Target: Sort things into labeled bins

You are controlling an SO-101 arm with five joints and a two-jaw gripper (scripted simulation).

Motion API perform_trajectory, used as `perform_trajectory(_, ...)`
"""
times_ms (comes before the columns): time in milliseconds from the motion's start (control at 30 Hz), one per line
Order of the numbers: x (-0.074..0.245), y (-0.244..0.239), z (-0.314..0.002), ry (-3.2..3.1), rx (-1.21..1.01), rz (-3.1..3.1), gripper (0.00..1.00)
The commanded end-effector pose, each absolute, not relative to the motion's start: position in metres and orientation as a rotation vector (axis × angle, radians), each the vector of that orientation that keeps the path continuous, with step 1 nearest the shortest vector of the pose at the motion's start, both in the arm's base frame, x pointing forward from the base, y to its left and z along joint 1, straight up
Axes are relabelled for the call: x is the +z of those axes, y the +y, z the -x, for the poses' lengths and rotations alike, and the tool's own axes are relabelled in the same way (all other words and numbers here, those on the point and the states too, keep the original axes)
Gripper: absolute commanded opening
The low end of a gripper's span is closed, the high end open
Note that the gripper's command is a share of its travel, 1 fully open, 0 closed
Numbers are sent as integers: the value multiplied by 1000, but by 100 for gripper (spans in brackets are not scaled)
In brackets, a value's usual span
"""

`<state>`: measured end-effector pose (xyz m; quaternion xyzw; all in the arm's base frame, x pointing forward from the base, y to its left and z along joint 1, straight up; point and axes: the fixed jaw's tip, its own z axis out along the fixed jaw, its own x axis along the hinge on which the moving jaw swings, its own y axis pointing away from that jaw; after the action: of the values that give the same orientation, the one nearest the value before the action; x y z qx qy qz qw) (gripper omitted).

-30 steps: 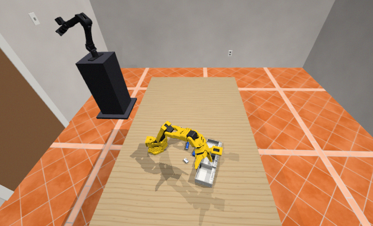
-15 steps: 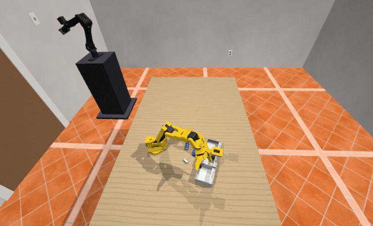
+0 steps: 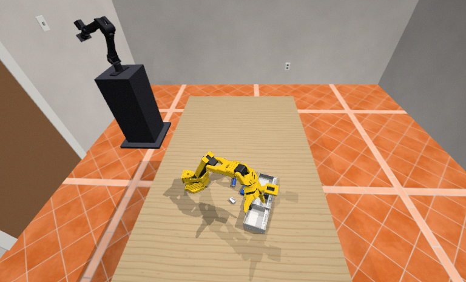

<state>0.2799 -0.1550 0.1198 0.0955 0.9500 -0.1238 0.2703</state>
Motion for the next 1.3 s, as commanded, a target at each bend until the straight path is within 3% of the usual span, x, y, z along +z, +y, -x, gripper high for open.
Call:
perform_trajectory(0,133,-158,-281,2514,-361,-247,100)
perform_trajectory(1267,135,-143,-286,2496,-323,-258,100)
